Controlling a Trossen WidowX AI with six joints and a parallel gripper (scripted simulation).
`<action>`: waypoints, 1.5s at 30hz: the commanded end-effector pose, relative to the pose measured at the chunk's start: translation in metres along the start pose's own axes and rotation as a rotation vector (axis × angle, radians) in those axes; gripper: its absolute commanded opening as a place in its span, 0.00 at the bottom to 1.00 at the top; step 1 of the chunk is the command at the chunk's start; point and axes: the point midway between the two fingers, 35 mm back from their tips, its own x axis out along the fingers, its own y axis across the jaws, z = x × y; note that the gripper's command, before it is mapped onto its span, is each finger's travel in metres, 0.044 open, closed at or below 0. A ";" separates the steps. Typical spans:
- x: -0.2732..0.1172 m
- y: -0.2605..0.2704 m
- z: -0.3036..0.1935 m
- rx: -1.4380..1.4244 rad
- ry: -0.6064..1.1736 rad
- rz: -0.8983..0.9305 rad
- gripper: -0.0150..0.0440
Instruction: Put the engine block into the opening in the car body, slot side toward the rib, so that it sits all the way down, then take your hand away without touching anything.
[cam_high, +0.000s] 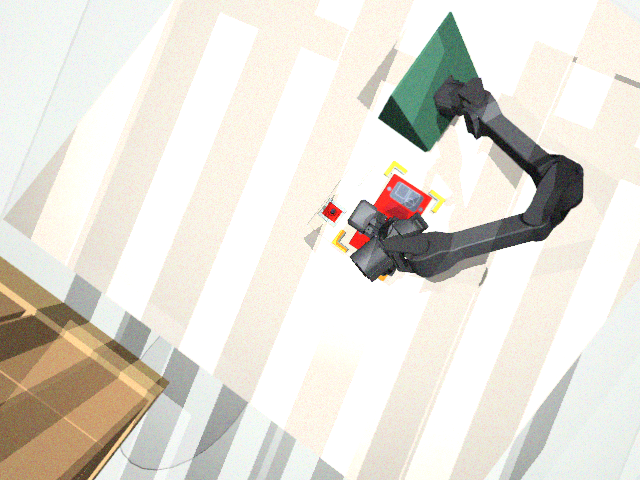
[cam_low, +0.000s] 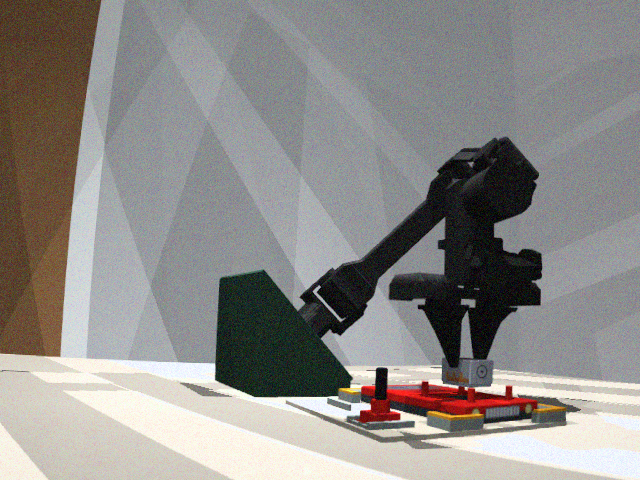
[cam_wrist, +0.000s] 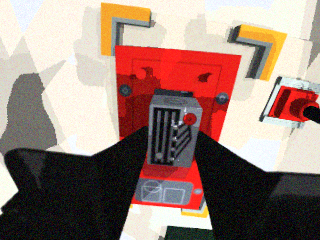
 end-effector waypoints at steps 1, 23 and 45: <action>0.001 0.000 0.000 0.004 0.000 0.003 0.53; 0.004 0.000 0.000 0.005 0.000 0.003 0.53; 0.007 0.000 0.000 0.005 0.000 0.003 0.53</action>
